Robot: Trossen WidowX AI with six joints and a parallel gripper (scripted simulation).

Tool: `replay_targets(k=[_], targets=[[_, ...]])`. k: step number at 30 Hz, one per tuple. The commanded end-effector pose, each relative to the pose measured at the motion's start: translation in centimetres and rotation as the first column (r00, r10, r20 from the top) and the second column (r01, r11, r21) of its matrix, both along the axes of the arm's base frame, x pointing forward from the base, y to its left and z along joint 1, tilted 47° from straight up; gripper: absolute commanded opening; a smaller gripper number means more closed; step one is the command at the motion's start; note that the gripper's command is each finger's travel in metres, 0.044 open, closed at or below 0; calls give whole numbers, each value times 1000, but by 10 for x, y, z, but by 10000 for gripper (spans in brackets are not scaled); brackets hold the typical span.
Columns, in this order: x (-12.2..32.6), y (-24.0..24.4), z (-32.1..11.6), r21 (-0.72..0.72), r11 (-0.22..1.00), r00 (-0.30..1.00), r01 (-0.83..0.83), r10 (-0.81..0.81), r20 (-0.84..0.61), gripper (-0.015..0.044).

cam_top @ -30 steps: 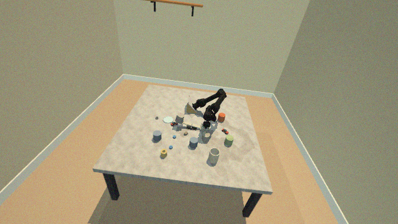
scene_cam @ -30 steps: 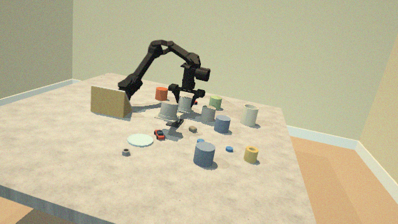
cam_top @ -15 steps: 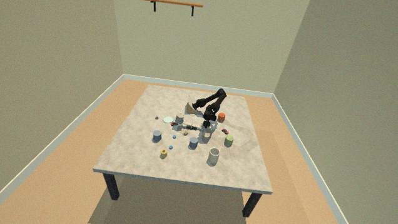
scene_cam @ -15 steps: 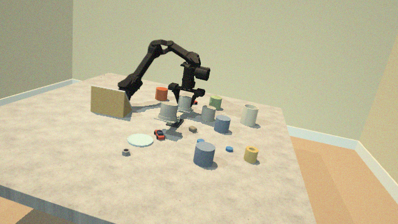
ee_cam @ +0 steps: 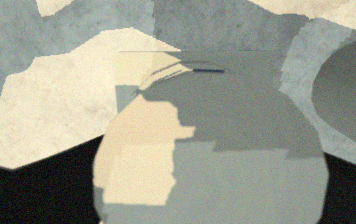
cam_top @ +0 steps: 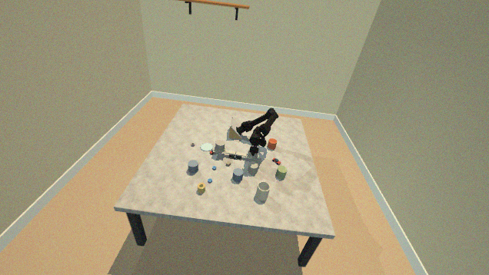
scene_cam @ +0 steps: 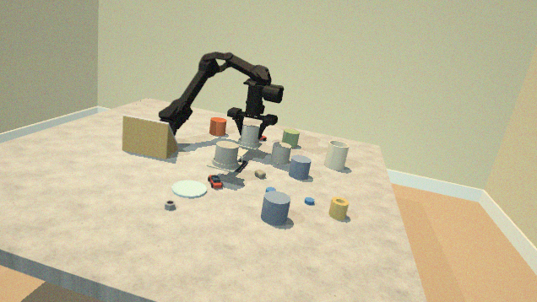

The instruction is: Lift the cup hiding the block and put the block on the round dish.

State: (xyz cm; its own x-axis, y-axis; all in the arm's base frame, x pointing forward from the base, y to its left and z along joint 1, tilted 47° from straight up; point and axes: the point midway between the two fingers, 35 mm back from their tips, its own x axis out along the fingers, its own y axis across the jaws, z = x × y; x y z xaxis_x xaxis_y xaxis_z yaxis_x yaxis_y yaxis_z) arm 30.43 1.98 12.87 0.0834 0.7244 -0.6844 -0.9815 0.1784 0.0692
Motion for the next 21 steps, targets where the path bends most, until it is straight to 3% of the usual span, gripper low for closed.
replay_targets(k=[1,21], targets=[[3,-7,6,-7,1000,1000,13,-12,20,0],[2,-26,24,-18,998,998,59,-58,26,0]])
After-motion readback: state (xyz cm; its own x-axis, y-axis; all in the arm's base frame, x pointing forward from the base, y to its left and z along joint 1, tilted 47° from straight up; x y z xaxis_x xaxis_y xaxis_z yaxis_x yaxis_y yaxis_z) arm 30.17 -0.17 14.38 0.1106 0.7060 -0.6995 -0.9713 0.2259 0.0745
